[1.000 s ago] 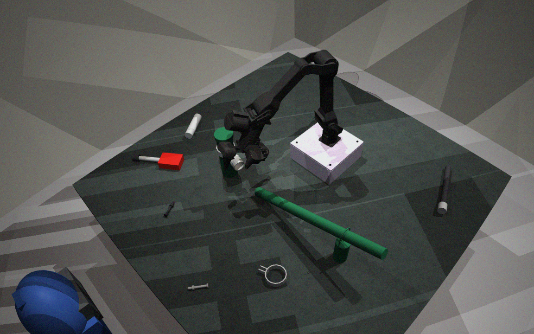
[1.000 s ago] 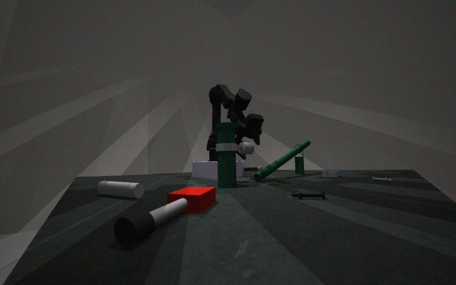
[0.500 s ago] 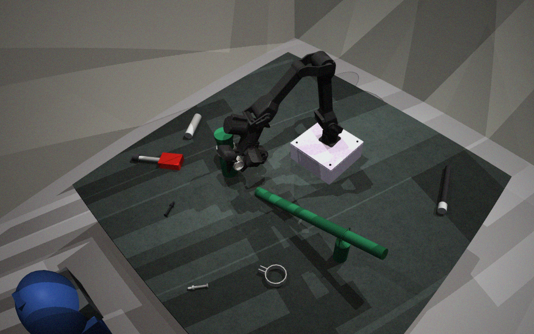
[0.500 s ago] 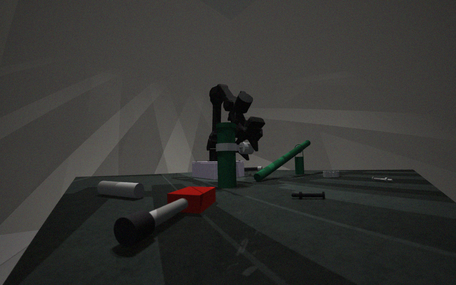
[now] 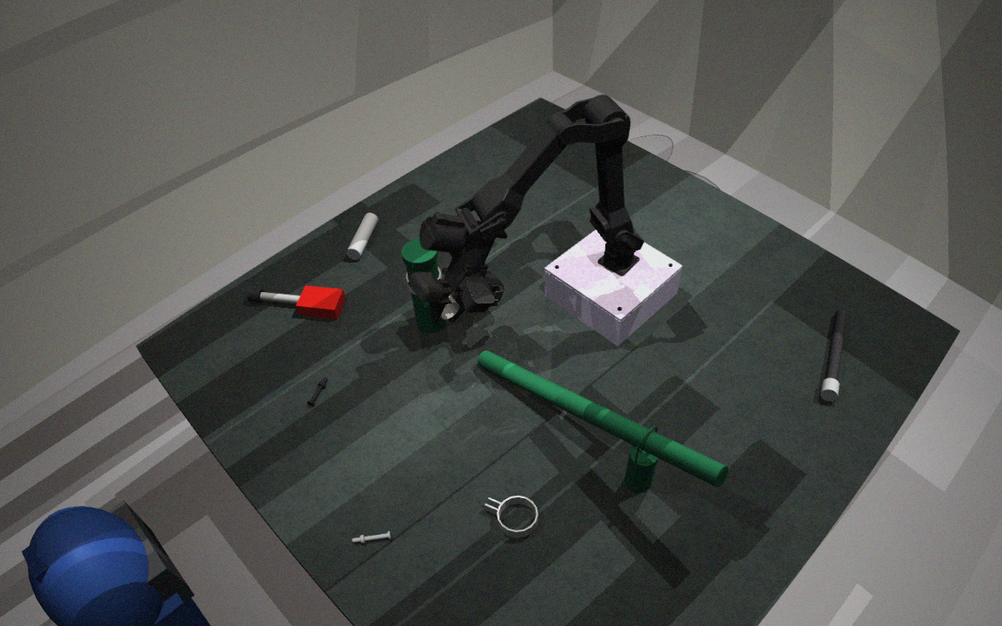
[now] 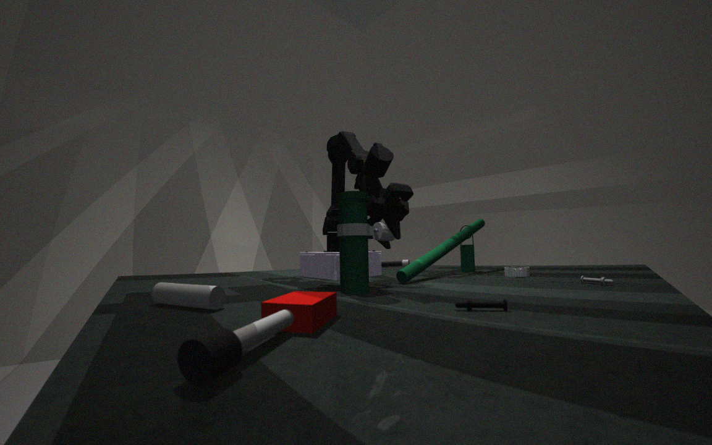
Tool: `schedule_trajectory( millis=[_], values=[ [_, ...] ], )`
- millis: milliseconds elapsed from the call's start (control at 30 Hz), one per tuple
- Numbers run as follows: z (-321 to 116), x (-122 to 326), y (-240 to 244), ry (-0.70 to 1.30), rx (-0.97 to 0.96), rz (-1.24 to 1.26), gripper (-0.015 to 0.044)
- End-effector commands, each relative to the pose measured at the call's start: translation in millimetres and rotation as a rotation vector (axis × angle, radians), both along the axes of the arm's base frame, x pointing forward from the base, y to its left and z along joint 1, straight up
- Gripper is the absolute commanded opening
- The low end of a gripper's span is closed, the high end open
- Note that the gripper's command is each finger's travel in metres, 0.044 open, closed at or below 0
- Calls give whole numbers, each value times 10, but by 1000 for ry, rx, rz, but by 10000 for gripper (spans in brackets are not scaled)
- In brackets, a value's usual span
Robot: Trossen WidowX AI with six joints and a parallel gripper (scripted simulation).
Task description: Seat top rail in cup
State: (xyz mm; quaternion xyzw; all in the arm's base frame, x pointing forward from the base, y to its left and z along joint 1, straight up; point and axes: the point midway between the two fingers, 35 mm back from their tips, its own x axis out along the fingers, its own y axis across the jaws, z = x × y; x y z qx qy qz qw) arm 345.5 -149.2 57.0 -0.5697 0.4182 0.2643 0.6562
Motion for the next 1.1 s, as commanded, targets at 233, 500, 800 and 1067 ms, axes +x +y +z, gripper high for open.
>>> schedule_trajectory(
  millis=[233, 500, 800, 1067],
  values=[
    [-2, -71, 9, 1, -6, 71, 0],
    [-4, -124, 17, 2, -8, 129, 0],
    [-6, -170, 21, 3, -9, 179, 0],
    [-8, -206, 22, 4, -11, 217, 0]
  ],
)
